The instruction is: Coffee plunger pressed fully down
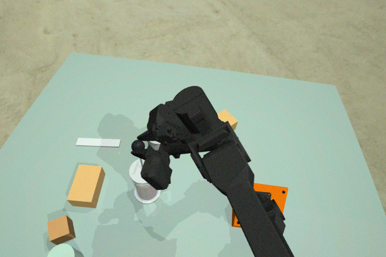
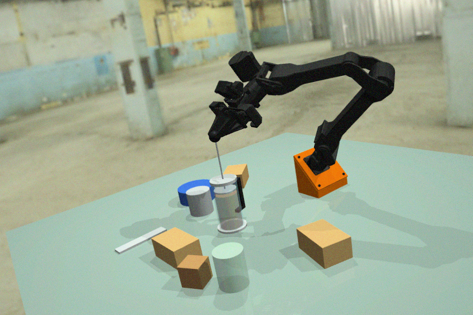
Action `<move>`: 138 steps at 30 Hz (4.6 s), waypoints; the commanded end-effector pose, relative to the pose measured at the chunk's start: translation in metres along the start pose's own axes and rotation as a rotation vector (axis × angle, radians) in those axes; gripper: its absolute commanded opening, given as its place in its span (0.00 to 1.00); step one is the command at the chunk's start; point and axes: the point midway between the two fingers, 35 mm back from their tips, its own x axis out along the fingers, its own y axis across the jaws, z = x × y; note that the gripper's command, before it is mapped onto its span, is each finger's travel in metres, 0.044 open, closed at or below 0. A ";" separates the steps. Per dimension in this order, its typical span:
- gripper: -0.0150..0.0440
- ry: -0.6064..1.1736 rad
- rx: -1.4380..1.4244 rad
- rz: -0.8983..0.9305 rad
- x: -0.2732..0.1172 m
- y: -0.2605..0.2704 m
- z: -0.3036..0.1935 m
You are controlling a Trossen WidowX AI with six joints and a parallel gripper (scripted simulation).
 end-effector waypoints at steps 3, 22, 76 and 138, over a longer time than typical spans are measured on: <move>0.46 0.000 0.005 -0.004 0.000 -0.001 0.000; 0.46 0.004 0.003 -0.007 0.011 -0.004 -0.013; 0.46 -0.002 0.006 -0.002 0.062 -0.004 -0.067; 1.00 -0.017 -0.005 -0.005 0.062 -0.008 -0.059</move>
